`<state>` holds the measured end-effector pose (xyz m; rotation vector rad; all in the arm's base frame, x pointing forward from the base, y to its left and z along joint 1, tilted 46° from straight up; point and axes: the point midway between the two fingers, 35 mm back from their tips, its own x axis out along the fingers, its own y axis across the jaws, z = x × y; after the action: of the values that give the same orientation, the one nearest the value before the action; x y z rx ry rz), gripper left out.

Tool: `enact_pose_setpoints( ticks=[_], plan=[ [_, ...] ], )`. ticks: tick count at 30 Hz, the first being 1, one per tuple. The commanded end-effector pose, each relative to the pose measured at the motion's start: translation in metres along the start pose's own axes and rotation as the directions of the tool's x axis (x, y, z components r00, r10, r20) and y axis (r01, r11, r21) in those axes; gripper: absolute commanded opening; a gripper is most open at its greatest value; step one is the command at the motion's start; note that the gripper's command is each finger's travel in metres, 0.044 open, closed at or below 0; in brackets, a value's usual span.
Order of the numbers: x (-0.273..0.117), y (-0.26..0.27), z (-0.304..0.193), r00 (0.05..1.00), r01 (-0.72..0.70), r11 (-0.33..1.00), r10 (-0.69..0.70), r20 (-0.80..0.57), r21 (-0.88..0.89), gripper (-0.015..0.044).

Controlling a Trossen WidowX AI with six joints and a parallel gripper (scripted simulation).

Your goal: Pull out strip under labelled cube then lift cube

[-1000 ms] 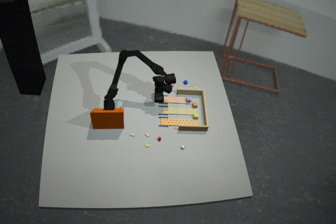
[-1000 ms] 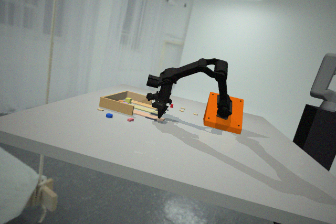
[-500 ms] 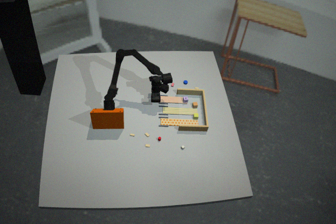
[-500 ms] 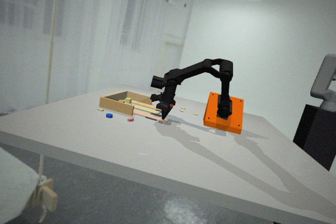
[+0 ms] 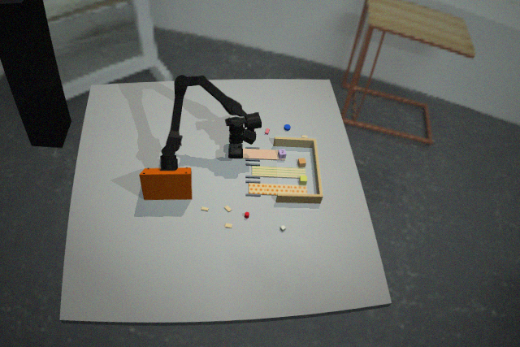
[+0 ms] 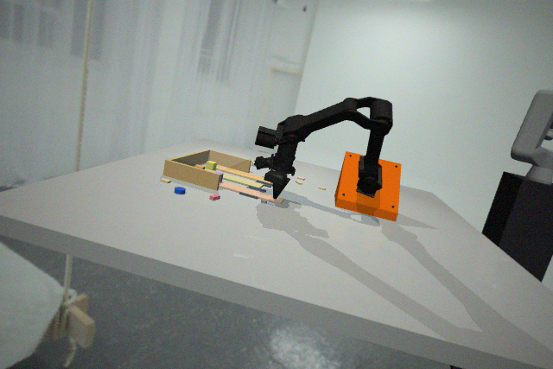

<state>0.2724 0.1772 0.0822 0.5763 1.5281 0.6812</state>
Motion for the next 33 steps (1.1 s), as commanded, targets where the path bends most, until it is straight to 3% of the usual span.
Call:
enact_pose_setpoints(
  ticks=[1,33],
  plan=[
    [0.005,-0.001,-0.011,1.0,0.004,1.0,-0.003,-0.022,0.012,0.0],
    [0.004,-0.001,-0.06,1.0,0.004,1.0,-0.003,-0.025,0.014,0.0]
  ],
)
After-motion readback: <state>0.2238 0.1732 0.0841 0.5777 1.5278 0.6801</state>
